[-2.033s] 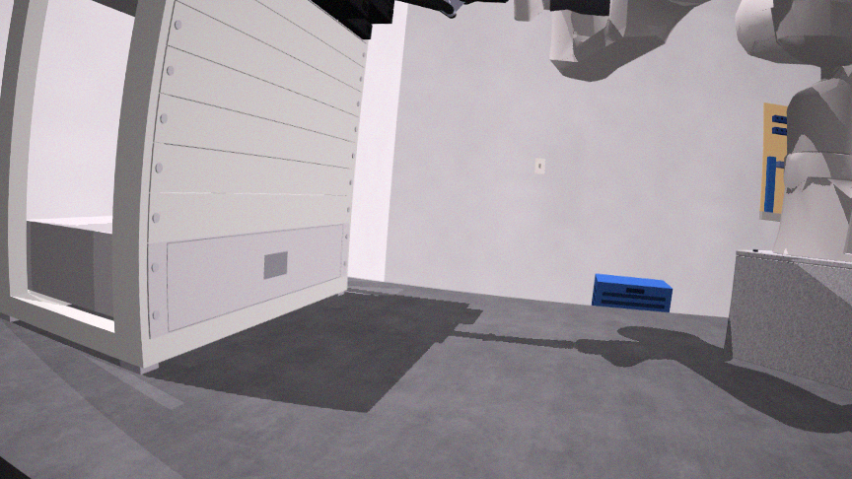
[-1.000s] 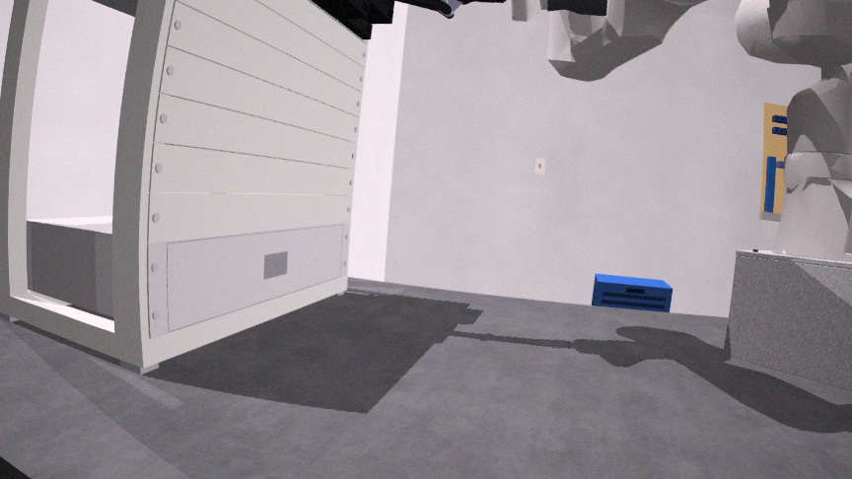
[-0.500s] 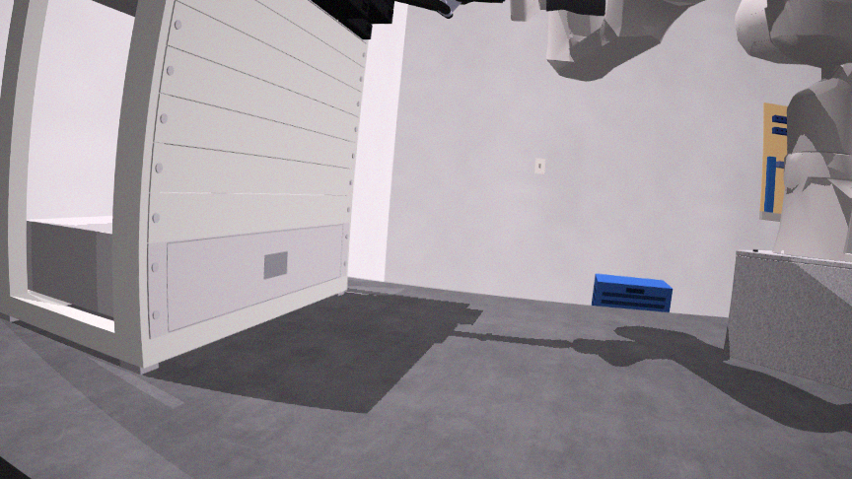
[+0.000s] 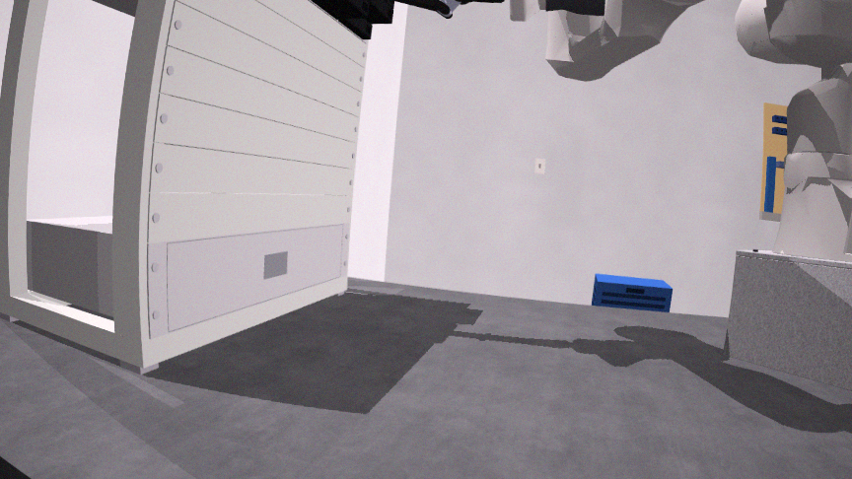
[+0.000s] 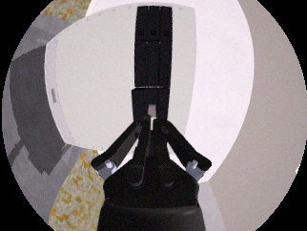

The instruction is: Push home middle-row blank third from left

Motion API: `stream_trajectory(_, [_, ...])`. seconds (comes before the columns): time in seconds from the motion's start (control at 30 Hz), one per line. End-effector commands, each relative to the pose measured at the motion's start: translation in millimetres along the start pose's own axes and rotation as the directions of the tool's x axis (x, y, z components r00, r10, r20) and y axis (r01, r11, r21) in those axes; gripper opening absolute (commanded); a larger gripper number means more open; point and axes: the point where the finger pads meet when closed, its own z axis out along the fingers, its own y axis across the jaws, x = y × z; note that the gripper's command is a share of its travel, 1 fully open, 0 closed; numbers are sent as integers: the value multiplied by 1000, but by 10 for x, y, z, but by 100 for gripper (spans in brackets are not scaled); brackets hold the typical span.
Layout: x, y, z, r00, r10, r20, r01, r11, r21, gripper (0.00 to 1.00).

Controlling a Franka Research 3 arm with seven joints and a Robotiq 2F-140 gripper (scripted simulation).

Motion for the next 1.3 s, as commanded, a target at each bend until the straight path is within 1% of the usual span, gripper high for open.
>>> stream_trajectory(0.0, [-121,24,40,1000,2,27,-1,1000,-5,0])
stream_trajectory(1.27, [-125,23,76,1000,2,27,-1,1000,-5,0])
